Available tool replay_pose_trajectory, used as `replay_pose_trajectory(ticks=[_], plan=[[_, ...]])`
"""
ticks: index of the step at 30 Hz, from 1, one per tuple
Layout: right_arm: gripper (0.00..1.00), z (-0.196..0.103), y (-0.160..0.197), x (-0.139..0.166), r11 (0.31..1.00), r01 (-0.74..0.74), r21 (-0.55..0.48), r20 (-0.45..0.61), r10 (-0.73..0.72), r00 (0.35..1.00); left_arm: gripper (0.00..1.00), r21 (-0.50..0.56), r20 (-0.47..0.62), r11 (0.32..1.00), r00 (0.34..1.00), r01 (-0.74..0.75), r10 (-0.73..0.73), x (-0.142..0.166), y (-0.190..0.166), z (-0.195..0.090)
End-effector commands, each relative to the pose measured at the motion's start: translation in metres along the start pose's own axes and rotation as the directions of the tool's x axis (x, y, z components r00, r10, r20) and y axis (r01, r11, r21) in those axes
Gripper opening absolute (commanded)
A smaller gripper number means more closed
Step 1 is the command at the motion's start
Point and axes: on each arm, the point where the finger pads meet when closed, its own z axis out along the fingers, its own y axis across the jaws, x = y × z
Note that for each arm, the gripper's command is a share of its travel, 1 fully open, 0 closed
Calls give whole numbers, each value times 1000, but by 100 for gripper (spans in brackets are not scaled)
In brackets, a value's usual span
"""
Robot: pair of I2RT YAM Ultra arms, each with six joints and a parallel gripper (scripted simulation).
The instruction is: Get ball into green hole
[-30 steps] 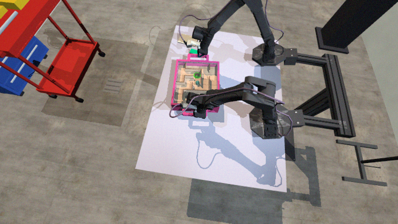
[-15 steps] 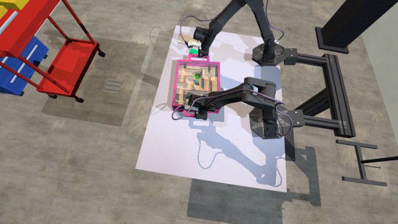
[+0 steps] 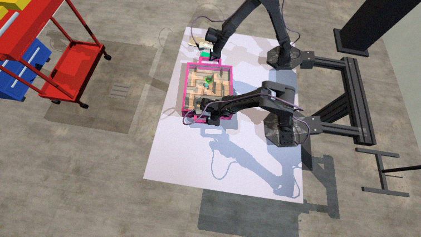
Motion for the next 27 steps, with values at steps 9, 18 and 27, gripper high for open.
replay_pose_trajectory(ticks=[9, 18, 27], plan=[[0, -39, 8, -60, 999, -20, 29, 108, 16, 994, 0, 92, 92, 996, 996, 12, -21, -52, -10, -5], [0, -45, 14, -72, 1000, -16, 14, 153, 13, 988, 0, 103, 134, 994, 990, 24, -38, -61, -14, -14], [0, -16, 15, -42, 997, -11, -77, 147, 23, 989, 0, -11, 171, 1000, 985, 29, -27, -61, -10, -33]])
